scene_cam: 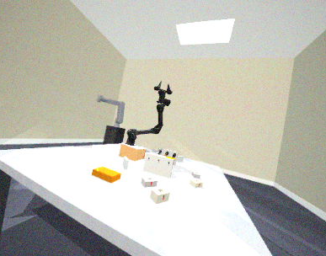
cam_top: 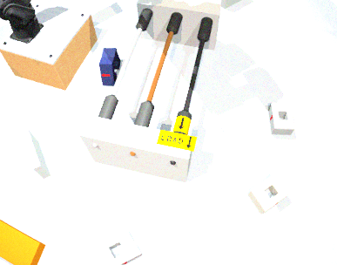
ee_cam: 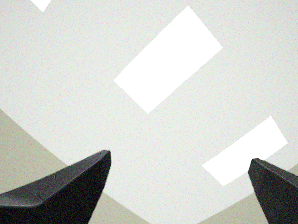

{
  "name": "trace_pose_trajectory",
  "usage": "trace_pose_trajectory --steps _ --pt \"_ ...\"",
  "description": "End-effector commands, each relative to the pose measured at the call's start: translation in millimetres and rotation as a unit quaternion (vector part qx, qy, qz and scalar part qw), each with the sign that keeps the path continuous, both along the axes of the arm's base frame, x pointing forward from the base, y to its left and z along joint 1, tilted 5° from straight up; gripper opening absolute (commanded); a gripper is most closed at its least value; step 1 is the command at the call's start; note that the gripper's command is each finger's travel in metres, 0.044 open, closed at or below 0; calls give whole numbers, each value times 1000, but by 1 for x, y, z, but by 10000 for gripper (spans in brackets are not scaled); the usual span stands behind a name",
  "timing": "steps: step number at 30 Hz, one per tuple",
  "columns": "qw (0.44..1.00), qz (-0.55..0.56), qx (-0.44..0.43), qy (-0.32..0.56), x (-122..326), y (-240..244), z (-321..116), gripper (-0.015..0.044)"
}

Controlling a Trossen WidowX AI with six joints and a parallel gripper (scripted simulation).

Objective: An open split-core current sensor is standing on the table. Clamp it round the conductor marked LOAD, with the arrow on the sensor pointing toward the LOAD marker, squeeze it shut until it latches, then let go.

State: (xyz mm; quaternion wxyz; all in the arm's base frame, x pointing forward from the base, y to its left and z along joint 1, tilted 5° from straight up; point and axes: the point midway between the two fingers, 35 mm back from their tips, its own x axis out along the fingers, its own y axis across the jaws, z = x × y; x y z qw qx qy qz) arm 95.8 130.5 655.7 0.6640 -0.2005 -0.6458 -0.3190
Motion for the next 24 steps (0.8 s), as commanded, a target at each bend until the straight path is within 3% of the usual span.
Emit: trace_pose_trajectory --steps 1,13,24 --pt "1000 0 1 0 -1 -1 0 426" --pt "991 60 119 12 -71 -88 -8 440" --pt "961 144 226 73 -69 -193 -44 440"
